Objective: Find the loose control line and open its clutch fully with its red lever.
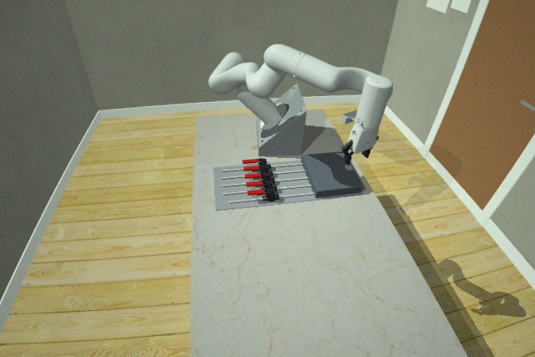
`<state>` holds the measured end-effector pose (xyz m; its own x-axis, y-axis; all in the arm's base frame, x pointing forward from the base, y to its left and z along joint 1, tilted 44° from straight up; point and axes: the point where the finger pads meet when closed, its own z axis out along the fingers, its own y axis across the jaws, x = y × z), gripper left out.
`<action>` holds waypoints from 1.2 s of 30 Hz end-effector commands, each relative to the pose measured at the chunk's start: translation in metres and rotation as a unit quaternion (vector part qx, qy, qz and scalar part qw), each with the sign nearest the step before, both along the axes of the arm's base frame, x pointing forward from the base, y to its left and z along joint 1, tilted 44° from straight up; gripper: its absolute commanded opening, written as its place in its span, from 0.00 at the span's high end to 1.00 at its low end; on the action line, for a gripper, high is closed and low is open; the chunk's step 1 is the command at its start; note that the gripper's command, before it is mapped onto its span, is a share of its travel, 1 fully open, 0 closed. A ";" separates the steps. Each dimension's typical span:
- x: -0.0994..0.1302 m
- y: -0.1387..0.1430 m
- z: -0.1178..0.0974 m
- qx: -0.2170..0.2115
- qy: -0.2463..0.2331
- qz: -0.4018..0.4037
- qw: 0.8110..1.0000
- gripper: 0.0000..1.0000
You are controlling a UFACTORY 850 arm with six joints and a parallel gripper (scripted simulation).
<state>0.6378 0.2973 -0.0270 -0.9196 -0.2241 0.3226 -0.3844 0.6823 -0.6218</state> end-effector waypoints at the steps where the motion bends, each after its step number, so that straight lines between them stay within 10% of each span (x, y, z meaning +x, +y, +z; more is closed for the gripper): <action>1: 0.000 0.001 0.001 0.001 -0.001 0.000 1.000 0.00; 21: 0.001 -0.001 0.001 -0.001 0.002 0.004 1.000 0.00; 36: -0.013 -0.052 -0.002 -0.024 0.076 0.115 0.990 0.00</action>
